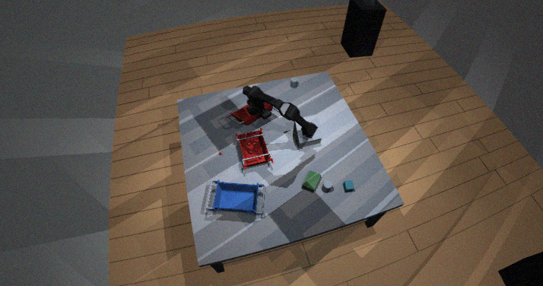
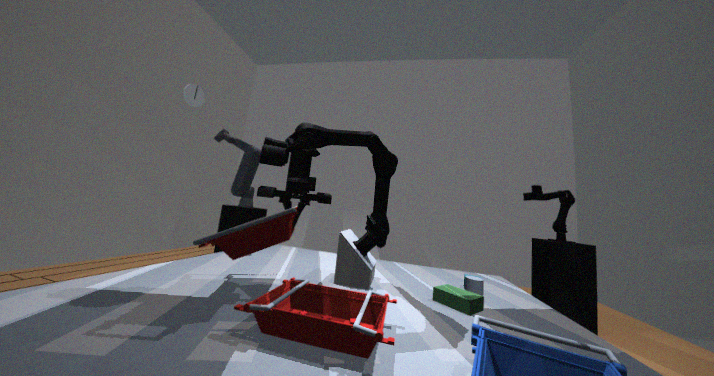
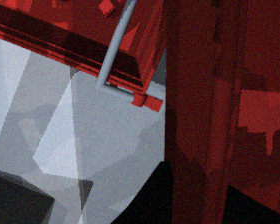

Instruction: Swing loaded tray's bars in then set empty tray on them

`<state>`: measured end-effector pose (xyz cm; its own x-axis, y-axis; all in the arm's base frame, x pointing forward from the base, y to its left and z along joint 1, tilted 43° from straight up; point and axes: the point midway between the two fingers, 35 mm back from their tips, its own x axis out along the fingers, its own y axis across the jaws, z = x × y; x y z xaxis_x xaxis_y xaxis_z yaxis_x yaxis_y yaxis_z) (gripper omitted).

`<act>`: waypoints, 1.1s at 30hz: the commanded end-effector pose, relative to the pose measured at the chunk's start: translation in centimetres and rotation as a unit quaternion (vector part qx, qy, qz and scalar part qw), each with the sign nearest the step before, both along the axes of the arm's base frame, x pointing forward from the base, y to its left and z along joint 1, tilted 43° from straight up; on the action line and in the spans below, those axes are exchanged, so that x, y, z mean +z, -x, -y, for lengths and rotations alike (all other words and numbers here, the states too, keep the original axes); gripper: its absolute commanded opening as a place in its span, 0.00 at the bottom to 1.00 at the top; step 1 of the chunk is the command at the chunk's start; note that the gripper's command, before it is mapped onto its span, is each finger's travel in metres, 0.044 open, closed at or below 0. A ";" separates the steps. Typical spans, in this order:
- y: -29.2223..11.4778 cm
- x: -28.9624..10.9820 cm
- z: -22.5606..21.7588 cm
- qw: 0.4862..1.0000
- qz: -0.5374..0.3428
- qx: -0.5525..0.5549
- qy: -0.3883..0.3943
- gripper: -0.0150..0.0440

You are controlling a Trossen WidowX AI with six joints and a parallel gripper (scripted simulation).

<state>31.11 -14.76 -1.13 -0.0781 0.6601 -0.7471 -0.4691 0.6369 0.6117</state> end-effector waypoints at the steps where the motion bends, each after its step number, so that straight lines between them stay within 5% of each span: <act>1: -0.4 1.2 -0.1 0.999 0.036 0.024 0.004 0.25; 33: -2.1 5.4 -5.5 0.950 0.214 0.226 -0.020 0.25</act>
